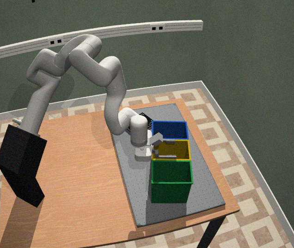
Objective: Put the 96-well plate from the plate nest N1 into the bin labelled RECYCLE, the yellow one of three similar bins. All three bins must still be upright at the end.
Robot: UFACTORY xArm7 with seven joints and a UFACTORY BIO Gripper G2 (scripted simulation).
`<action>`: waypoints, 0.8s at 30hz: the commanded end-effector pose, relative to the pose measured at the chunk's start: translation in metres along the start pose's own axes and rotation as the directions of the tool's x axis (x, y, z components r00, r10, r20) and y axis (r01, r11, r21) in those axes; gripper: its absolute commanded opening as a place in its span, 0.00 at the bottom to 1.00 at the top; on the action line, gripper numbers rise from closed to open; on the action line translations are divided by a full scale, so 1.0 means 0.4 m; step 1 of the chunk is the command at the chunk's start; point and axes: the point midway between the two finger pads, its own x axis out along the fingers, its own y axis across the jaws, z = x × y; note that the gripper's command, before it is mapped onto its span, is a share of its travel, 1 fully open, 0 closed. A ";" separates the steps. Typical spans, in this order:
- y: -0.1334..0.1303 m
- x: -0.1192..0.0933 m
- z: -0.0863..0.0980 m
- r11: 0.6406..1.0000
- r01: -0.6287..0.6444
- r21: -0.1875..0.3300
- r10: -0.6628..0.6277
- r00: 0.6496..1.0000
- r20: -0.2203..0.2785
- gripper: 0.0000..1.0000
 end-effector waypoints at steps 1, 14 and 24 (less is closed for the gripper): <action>-0.002 0.003 0.009 1.000 0.001 -0.002 -0.001 1.000 0.004 0.18; -0.002 0.003 0.055 1.000 0.001 -0.002 -0.001 1.000 0.004 0.18; -0.002 0.003 0.087 1.000 0.001 -0.002 -0.001 1.000 0.004 0.18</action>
